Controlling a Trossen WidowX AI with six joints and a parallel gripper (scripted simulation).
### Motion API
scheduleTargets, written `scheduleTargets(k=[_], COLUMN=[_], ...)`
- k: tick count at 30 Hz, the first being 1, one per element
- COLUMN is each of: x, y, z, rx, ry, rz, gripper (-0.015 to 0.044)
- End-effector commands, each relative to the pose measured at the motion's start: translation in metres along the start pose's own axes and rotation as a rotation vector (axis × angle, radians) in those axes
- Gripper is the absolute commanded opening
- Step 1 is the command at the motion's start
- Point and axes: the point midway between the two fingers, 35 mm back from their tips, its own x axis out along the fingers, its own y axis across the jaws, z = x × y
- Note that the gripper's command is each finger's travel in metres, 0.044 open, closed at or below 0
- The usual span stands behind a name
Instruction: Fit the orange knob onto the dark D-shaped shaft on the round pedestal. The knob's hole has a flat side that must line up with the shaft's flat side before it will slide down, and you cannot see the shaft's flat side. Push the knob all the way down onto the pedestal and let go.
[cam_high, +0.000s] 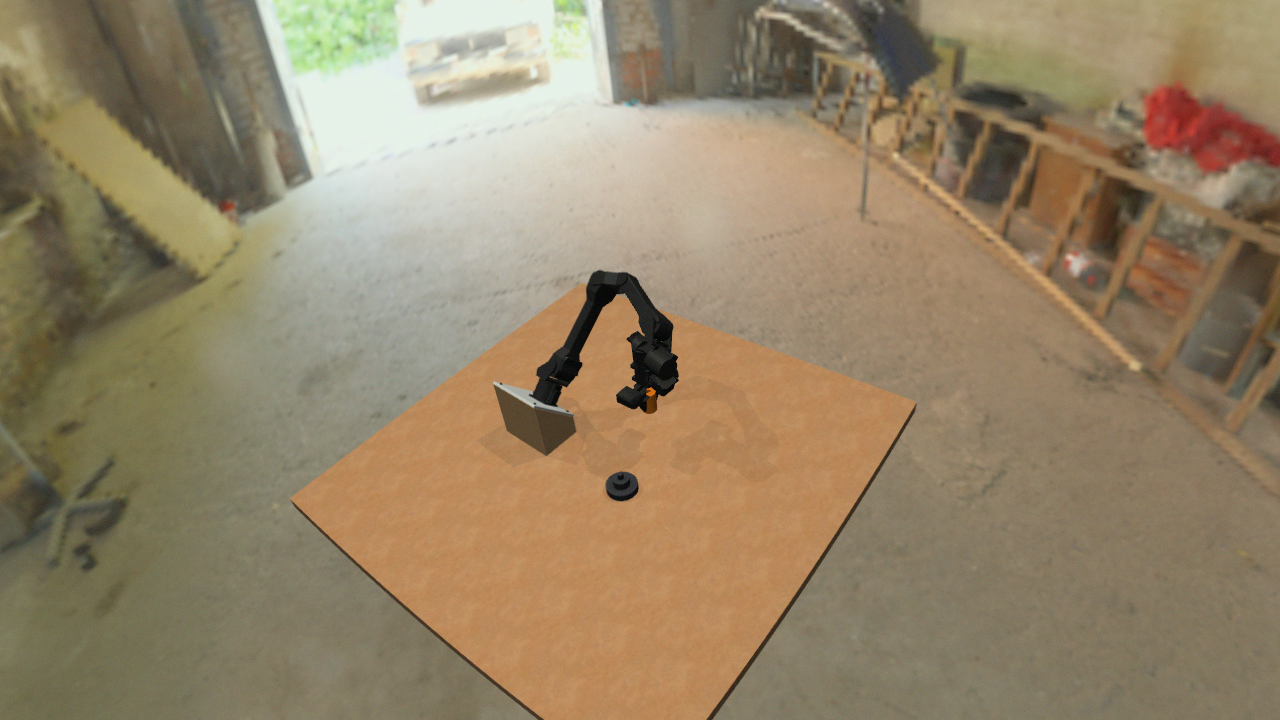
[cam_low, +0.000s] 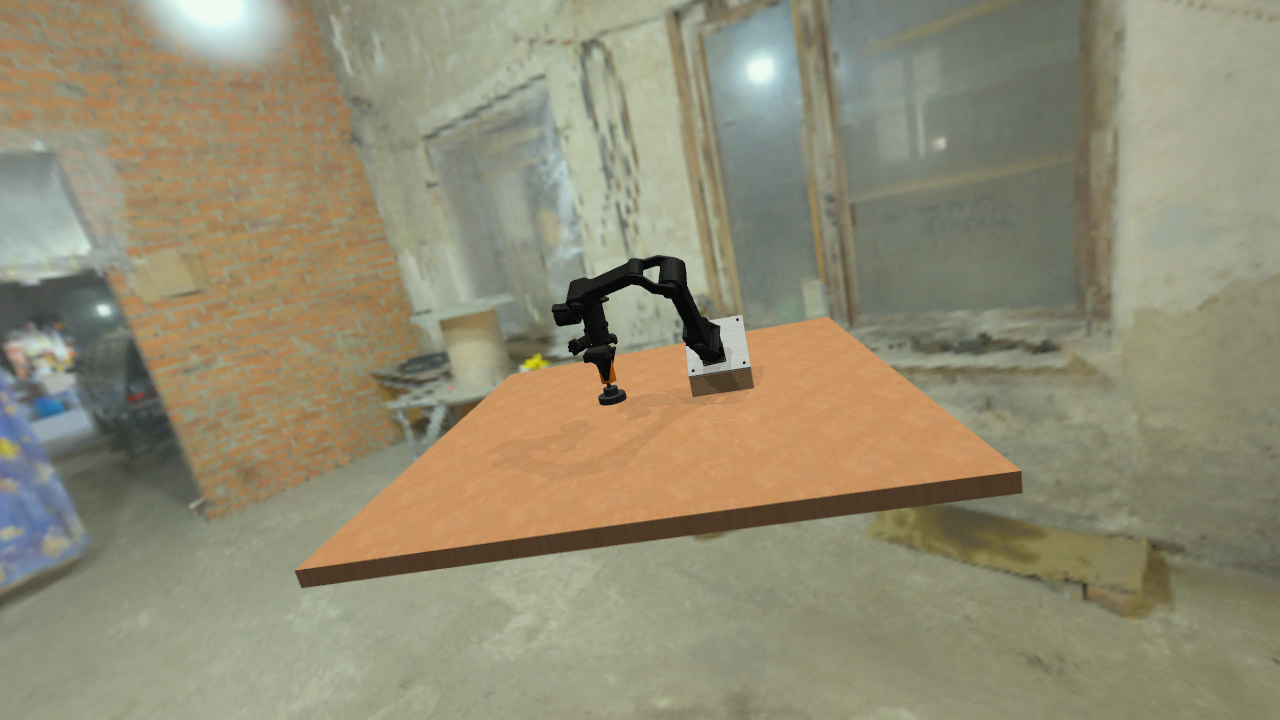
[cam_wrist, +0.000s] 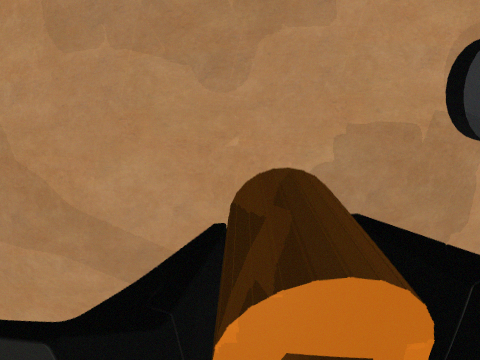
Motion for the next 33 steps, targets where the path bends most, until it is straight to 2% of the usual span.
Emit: scheduleTargets(k=[1, 8, 33], x=[-0.024, -0.024, -0.008], y=[0.0, -0.003, -0.075], z=[-0.004, -0.001, 0.029], rx=[0.004, 0.005, 0.004], ry=[-0.002, -0.002, -0.005], rz=[-0.001, -0.001, -0.009], gripper=[0.0, 0.0, 0.0])
